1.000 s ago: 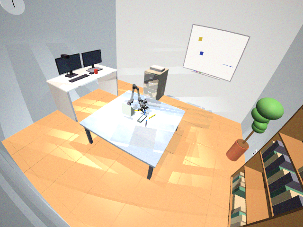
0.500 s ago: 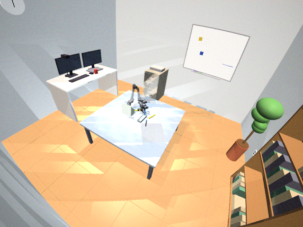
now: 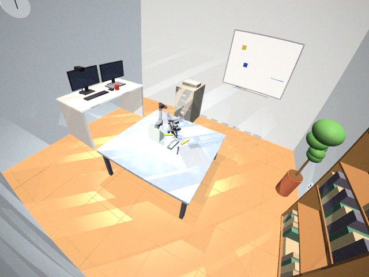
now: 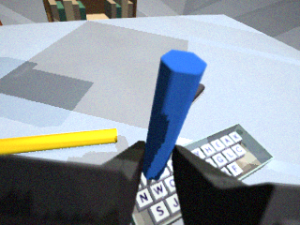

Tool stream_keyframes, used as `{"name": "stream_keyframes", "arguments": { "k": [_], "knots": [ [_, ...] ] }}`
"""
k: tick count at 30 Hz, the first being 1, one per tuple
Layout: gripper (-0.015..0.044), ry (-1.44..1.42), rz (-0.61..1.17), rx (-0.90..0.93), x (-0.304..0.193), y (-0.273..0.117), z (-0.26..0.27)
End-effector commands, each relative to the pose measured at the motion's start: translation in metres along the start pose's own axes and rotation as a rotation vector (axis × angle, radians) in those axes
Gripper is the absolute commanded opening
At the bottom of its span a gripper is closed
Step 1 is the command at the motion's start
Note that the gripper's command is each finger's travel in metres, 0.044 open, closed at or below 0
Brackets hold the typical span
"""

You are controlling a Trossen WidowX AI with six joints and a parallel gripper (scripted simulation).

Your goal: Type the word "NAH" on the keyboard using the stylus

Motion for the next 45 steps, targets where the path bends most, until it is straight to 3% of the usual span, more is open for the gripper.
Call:
{"name": "stream_keyframes", "arguments": {
  "k": [1, 4, 6, 45],
  "knots": [
    [0.0071, 0.001, -0.001, -0.001, 0.0, 0.0, 0.0],
    [0.0051, 0.001, -0.001, -0.001, 0.0, 0.0, 0.0],
    [0.0, 0.001, -0.001, -0.001, 0.0, 0.002, -0.001],
    [0.0, -0.006, 0.004, -0.006, 0.021, 0.068, -0.101]
  ]
}}
Point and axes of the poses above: the point midway between the two fingers, 35 mm back from their tips, its own y axis out along the fingers, its own z axis across the jaws, x = y × z, the point moved 3 cm from there along -y, back along the fingers, and after that the axes turned 13 degrees about -y, right-handed, at the moved point
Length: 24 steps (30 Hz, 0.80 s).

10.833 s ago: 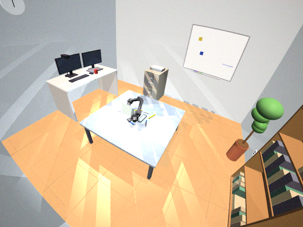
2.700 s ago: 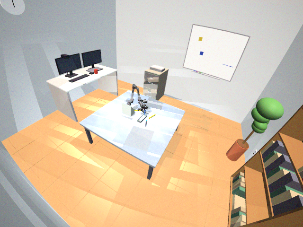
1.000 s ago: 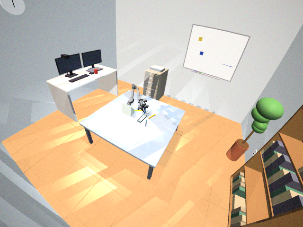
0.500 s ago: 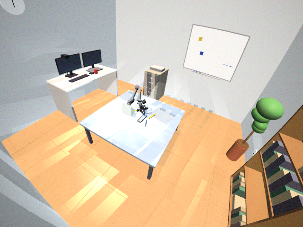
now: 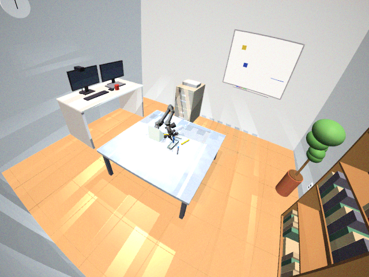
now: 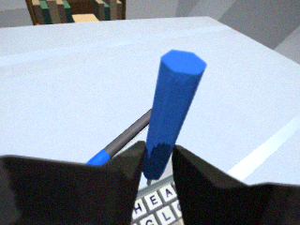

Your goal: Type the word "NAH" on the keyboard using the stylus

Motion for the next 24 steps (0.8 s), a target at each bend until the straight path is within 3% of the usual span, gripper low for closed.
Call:
{"name": "stream_keyframes", "arguments": {
  "k": [1, 20, 23, 24],
  "knots": [
    [0.0, -0.001, 0.0, 0.003, -0.001, 0.002, -0.011],
    [0.0, -0.001, -0.006, 0.009, -0.018, 0.014, -0.023],
    [0.0079, -0.001, -0.006, 0.009, -0.019, 0.015, -0.023],
    [0.0081, -0.001, -0.006, 0.008, -0.019, 0.015, -0.023]
  ]
}}
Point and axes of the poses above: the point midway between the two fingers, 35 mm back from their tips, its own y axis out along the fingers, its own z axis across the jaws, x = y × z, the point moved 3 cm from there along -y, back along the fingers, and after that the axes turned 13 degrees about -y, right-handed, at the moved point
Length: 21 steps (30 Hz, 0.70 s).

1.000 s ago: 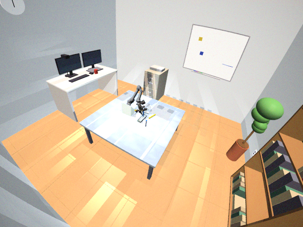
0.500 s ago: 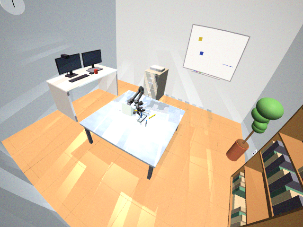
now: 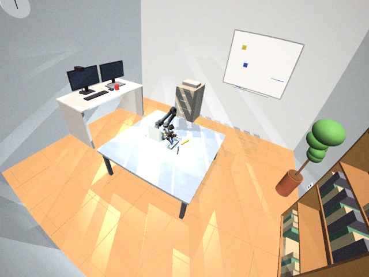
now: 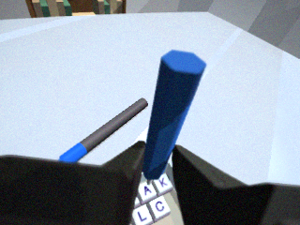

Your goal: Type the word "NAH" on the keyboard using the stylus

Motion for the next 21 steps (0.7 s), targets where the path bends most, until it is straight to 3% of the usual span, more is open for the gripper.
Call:
{"name": "stream_keyframes", "arguments": {
  "k": [1, 21],
  "knots": [
    [0.0081, 0.003, -0.003, -0.005, -0.001, 0.001, 0.0],
    [0.0081, 0.004, -0.002, -0.005, -0.012, 0.008, 0.002]
  ]
}}
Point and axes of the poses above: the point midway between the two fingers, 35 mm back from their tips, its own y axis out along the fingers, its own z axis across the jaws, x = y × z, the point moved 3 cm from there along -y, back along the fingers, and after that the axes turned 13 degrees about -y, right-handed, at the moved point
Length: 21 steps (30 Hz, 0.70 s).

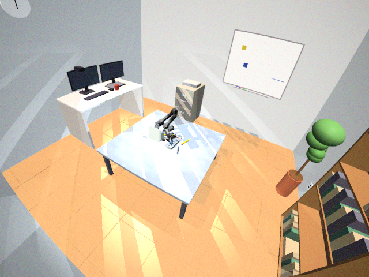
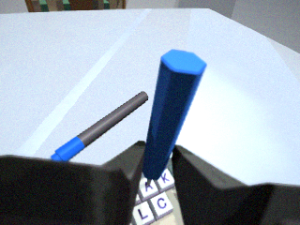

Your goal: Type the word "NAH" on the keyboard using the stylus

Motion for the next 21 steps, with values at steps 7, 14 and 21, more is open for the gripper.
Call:
{"name": "stream_keyframes", "arguments": {
  "k": [7, 14, 21],
  "knots": [
    [0.0081, 0.003, -0.003, -0.004, -0.004, 0.0024, 0.0005],
    [0.0081, 0.003, -0.003, -0.004, -0.0064, 0.0038, 0.0011],
    [0.0081, 0.003, -0.003, -0.004, -0.0056, 0.0033, 0.0009]
  ]
}}
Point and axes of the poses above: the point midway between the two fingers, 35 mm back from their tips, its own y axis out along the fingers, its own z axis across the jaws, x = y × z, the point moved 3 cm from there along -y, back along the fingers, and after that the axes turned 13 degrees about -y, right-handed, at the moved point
